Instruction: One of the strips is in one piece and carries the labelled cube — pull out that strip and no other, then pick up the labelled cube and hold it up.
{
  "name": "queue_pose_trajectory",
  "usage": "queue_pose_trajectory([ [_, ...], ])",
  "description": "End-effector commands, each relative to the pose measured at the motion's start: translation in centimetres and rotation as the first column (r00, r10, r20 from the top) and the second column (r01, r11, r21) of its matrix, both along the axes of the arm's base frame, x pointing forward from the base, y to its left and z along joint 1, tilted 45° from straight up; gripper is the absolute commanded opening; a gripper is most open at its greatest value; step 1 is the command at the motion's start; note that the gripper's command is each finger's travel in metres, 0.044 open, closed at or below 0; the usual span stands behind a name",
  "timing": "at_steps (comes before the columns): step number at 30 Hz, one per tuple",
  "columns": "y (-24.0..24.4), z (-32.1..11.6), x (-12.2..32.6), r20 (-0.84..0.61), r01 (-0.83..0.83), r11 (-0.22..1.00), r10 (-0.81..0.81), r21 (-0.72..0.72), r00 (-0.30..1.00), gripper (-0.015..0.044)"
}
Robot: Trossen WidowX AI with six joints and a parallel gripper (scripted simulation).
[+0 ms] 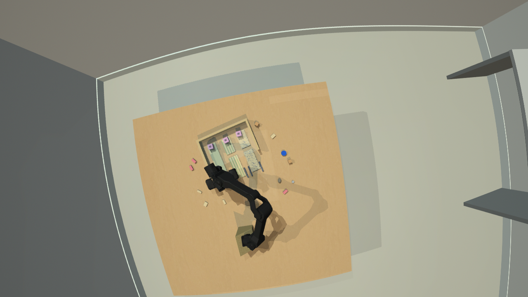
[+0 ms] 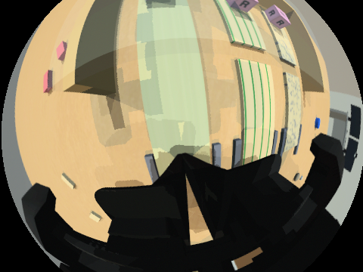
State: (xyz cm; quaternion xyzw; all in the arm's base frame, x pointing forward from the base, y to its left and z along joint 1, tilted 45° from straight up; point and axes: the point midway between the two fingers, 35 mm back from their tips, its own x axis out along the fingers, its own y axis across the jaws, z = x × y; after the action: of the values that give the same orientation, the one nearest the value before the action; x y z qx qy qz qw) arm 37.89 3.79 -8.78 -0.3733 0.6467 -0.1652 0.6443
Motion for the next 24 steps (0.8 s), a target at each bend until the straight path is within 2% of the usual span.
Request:
queue_pose_trajectory([
  [1, -0.5, -0.2, 0.1, -0.002, 0.007, 1.000, -0.007, -0.005, 1.000, 0.0000],
  [24, -1.0, -0.2, -2.0, -0.004, 0.007, 1.000, -0.007, -0.006, 1.000, 0.0000],
])
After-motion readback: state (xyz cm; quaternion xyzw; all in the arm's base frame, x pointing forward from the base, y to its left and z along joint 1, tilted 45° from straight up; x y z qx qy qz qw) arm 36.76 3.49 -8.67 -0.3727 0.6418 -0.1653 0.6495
